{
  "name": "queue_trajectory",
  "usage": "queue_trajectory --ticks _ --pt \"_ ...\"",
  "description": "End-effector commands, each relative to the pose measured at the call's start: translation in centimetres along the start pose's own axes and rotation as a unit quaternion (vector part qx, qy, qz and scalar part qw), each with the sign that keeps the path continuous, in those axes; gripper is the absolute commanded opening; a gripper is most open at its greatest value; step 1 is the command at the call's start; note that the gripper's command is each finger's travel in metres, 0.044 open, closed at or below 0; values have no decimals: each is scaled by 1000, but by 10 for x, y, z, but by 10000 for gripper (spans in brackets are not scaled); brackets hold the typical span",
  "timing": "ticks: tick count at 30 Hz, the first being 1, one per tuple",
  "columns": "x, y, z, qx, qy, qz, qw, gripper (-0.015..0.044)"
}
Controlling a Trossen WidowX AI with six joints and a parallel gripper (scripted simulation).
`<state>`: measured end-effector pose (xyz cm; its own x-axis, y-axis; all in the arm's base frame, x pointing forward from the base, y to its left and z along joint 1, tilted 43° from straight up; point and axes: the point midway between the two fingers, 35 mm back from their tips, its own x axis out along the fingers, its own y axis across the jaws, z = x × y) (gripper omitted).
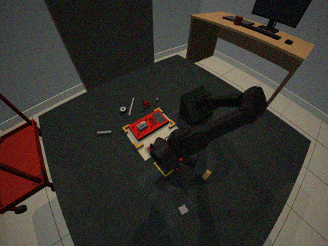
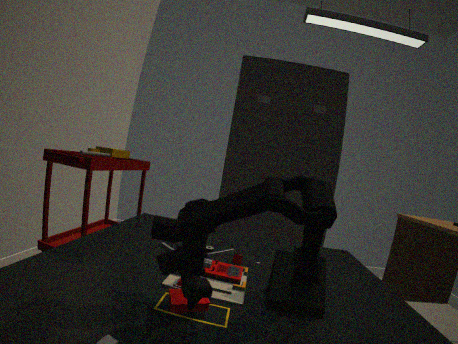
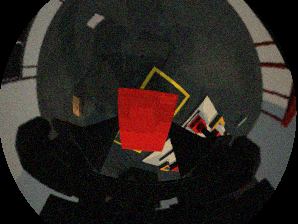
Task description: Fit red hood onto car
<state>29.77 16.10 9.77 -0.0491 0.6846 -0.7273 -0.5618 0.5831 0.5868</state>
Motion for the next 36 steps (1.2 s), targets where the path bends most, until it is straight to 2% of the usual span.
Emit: queue_trajectory --ticks 1,14,22,36 --pt "-19 2 5 -7 -9 -2 1000 0" --pt "-67 2 4 -7 -8 -3 1000 0" --pt "-72 0 1 -2 -5 -3 1000 0" --pt "-77 -81 -14 81 -3 -16 997 0"
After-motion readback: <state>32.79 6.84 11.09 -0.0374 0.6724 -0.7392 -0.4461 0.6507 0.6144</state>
